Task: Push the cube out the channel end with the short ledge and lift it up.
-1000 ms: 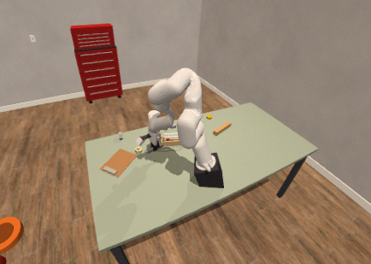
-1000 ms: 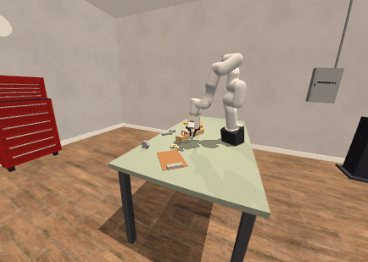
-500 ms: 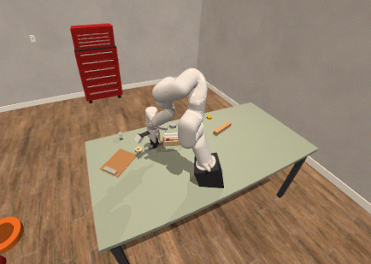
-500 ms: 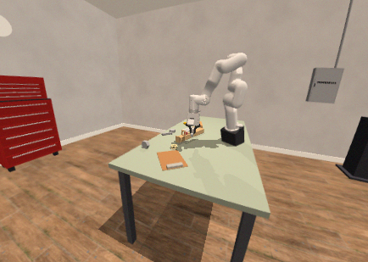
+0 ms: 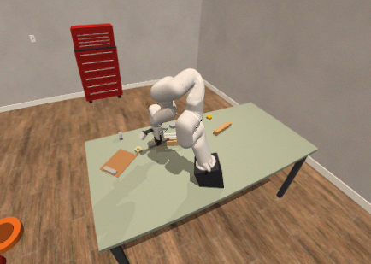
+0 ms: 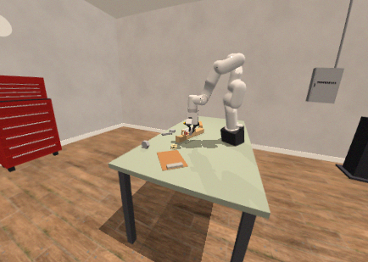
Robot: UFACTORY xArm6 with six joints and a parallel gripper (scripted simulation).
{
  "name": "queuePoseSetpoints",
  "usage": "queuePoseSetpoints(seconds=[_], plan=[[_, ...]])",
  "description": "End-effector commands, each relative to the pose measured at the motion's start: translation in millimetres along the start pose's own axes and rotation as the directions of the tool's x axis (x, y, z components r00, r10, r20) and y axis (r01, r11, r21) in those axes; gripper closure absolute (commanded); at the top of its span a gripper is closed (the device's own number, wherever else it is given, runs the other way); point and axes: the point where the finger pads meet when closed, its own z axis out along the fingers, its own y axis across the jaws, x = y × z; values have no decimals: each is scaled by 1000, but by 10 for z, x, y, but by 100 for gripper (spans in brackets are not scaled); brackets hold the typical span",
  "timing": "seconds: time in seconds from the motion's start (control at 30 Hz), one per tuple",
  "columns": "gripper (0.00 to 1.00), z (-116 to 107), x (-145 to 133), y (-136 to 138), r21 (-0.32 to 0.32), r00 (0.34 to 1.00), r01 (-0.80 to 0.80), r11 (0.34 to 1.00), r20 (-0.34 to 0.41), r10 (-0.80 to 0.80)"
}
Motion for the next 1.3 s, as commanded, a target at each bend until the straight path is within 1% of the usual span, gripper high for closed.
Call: queuePoseSetpoints(seconds=[0.0, 0.07, 0.13, 0.17, 0.27, 0.37, 0.53, 0.63, 0.7, 0.73, 0.8, 0.87, 1.27], plan=[[100, 42, -686, 146, 26, 987, -158, 987, 25, 157], [100, 44, -939, 122, 31, 971, -240, 970, 23, 240], [100, 44, -939, 122, 31, 971, -240, 970, 23, 240], [100, 54, -1292, 116, 30, 960, -280, 960, 18, 279], [100, 48, -1572, 26, 20, 925, -379, 925, -4, 379], [100, 44, -1922, -54, 7, 900, -436, 900, -23, 436], [100, 49, -2493, -185, 2, 891, -453, 891, -29, 453], [100, 129, -2826, -239, 2, 891, -453, 891, -29, 453], [100, 129, -2826, -239, 2, 891, -453, 891, -29, 453], [100, 241, -3139, -271, 2, 891, -453, 891, -29, 453], [100, 395, -3180, -270, 2, 891, -453, 891, -29, 453], [100, 481, -3178, -268, 2, 891, -453, 891, -29, 453], [100, 589, -3175, -267, 2, 891, -453, 891, -29, 453]])
